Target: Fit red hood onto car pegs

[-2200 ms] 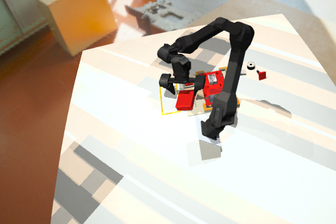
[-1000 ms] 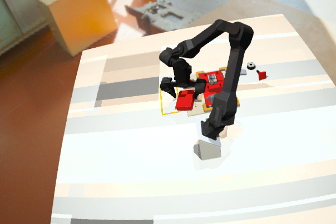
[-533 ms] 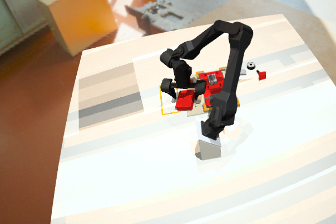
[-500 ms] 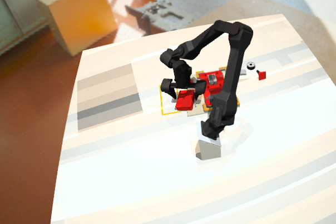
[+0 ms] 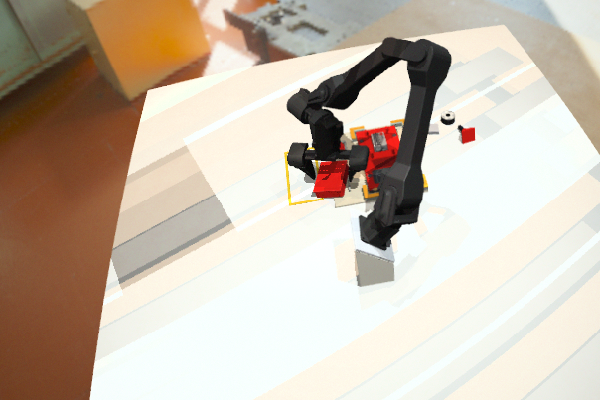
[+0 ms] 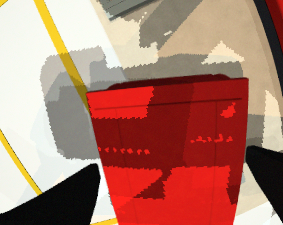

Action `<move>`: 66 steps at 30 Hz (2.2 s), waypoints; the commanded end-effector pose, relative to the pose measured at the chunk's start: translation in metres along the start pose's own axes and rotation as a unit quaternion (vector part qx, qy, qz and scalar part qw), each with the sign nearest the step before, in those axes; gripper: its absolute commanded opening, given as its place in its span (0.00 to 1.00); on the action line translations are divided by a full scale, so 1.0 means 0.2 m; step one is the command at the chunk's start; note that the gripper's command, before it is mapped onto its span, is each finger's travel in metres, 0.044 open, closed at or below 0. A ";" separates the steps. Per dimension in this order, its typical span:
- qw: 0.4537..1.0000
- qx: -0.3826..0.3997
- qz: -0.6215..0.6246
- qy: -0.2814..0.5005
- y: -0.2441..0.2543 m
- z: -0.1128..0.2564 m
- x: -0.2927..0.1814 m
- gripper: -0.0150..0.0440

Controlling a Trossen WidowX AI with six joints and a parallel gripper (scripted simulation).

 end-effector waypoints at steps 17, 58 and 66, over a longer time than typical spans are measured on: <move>1.000 0.000 0.000 0.000 0.00 0.00 0.00 0.75; 1.000 0.002 0.001 0.001 0.01 0.46 0.00 0.25; 0.999 0.011 0.027 0.012 -0.03 0.45 0.11 0.25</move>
Point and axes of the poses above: the point midway between the two fingers, 35 mm back from their tips, its own z axis back along the fingers, its own y axis across the jaws, x = y × z, the point moved 3 cm from there along z, back along the fingers, and after that the axes turned 5 degrees about -z, right-handed, at the moved point
